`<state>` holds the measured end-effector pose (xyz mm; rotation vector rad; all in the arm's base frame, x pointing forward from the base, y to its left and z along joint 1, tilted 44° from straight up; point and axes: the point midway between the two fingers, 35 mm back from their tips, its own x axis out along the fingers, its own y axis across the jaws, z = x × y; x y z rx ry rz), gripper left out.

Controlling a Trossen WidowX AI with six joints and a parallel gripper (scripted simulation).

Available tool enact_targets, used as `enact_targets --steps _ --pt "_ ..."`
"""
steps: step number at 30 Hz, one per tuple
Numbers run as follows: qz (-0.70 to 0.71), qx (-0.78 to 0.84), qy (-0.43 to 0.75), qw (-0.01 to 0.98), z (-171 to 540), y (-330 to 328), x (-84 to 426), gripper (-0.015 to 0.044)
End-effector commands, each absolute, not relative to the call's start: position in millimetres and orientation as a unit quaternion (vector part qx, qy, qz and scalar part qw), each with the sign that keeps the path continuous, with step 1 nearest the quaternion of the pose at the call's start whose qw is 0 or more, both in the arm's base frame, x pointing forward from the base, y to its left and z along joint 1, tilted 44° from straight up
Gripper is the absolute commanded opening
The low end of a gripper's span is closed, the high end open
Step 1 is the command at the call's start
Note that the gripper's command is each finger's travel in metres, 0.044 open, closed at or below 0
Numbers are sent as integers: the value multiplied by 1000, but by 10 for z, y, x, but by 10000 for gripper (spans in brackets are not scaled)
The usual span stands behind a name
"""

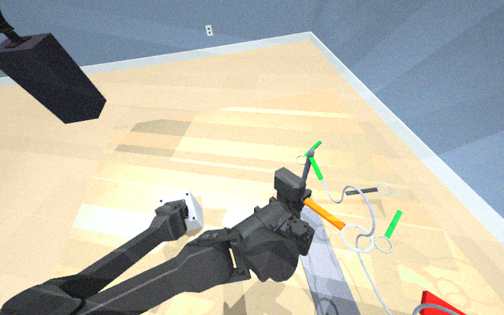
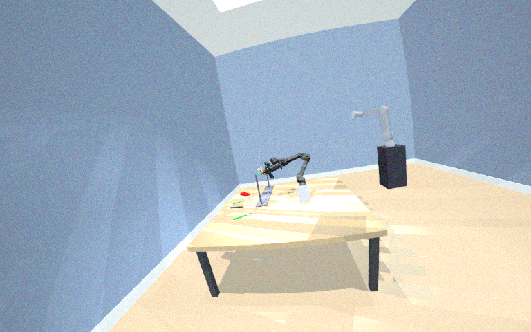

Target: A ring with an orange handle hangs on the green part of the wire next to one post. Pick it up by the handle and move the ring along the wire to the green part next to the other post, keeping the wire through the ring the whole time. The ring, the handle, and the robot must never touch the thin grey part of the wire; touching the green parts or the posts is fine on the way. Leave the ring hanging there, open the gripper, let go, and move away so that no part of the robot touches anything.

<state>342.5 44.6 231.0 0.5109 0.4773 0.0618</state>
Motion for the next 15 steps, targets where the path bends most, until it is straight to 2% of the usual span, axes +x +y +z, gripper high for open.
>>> enact_targets --steps 1,15 --pt "46 296 233 925 2414 568 3418 -150" --pt "83 416 230 876 2722 856 3392 -150"
